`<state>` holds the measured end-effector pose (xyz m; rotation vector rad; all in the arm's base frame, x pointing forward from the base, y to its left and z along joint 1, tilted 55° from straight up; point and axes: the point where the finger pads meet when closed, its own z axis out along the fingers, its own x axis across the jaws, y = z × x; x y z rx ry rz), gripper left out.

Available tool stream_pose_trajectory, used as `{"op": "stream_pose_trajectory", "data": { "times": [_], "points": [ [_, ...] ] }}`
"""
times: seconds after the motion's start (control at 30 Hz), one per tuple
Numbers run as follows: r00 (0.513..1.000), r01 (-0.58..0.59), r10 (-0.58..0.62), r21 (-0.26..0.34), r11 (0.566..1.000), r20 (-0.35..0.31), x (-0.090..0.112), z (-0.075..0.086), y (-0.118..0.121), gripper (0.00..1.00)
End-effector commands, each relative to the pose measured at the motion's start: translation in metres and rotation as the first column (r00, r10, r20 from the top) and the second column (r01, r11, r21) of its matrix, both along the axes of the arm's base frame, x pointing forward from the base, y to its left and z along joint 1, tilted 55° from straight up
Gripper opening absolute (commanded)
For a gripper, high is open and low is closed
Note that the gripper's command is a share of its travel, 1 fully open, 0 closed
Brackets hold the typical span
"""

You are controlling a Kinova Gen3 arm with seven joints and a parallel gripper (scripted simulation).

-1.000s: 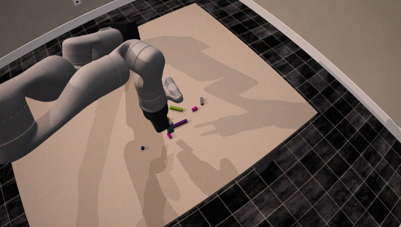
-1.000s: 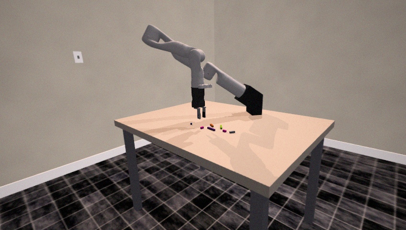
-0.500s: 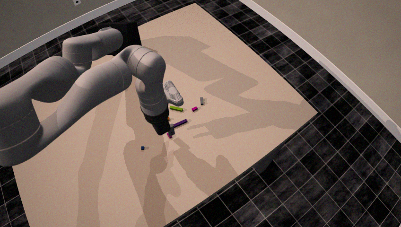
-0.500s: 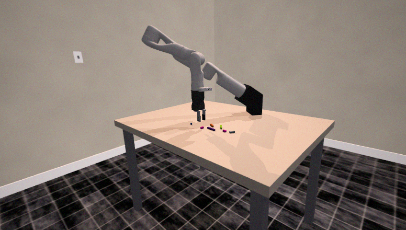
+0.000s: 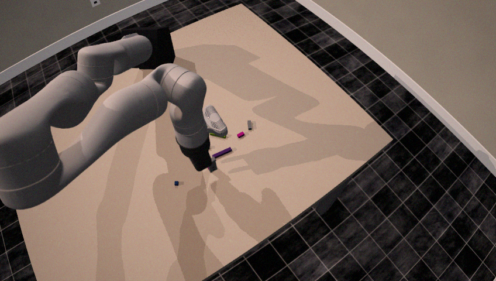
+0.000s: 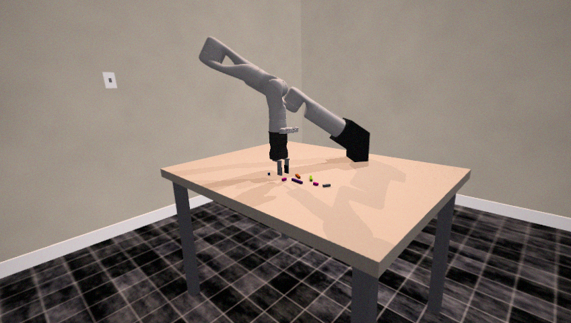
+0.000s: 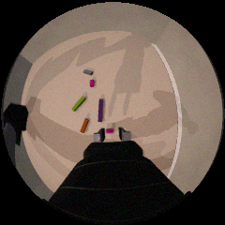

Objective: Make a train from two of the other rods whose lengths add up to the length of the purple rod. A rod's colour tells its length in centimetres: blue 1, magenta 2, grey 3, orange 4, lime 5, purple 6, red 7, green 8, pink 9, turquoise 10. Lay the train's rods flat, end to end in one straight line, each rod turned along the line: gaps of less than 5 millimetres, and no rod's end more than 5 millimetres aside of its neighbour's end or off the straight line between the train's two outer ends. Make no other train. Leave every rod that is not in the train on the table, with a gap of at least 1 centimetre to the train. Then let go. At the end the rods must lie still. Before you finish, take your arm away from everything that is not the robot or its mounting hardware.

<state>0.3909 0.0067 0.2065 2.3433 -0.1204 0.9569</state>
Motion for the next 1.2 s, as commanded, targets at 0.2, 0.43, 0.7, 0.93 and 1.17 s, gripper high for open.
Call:
{"op": "stream_pose_trajectory", "data": {
  "times": [0.2, 0.43, 0.7, 0.93, 1.17],
  "points": [
    [1.000, 0.008, -0.008, 0.007, 1.000, 0.002, 0.0050, -0.0065, -0.0059, 0.70],
    [1.000, 0.008, -0.008, 0.007, 1.000, 0.002, 0.0062, -0.0076, -0.0071, 0.70],
    [1.000, 0.008, -0.008, 0.007, 1.000, 0.002, 0.0064, -0.0077, -0.0072, 0.70],
    [1.000, 0.008, -0.008, 0.007, 1.000, 0.002, 0.0064, -0.0077, -0.0072, 0.70],
    [1.000, 0.008, -0.008, 0.007, 1.000, 0.002, 0.0064, -0.0077, -0.0072, 0.70]
  ]
}}
